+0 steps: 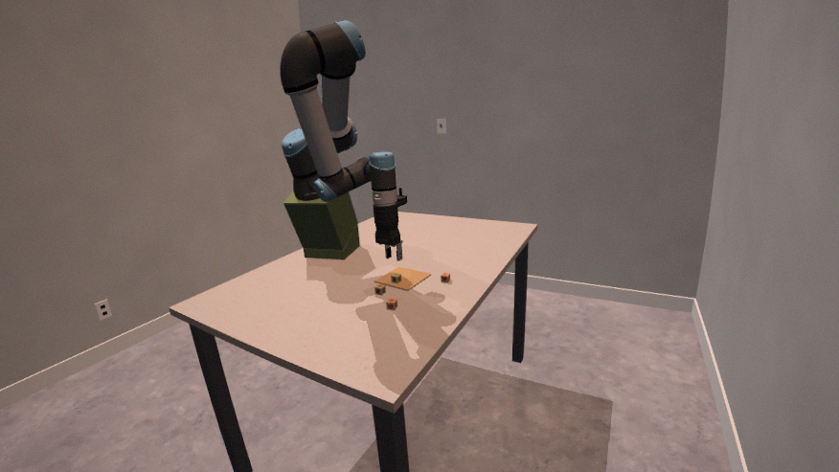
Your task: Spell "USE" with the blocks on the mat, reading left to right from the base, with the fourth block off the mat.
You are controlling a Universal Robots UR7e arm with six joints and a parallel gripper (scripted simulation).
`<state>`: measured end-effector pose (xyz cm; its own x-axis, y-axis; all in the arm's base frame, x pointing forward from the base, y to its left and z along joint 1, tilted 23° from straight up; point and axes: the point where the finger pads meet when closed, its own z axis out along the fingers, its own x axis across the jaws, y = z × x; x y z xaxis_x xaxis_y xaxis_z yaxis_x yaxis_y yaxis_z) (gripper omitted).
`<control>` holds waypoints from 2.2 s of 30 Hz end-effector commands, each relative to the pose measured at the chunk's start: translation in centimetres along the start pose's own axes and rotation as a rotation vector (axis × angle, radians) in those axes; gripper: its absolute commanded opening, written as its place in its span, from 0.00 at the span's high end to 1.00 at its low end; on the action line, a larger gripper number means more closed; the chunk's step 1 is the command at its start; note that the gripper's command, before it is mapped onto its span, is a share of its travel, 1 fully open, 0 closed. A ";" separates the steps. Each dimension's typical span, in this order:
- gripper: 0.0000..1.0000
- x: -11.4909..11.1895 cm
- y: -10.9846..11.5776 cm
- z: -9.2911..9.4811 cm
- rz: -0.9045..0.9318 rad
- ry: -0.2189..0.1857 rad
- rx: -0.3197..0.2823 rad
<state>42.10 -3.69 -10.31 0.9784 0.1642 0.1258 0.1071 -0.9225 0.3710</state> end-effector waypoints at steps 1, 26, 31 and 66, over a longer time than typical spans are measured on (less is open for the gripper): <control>0.21 0.0 0.0 -0.8 0.000 0.001 0.000; 0.00 0.0 0.0 -0.8 0.000 0.001 0.000; 0.00 0.0 0.0 -0.8 -0.004 0.001 0.000; 0.00 2.4 3.4 0.0 -0.585 0.000 0.000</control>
<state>44.21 -5.78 -8.99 0.8242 0.5635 -0.0560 0.5383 -0.7488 0.3869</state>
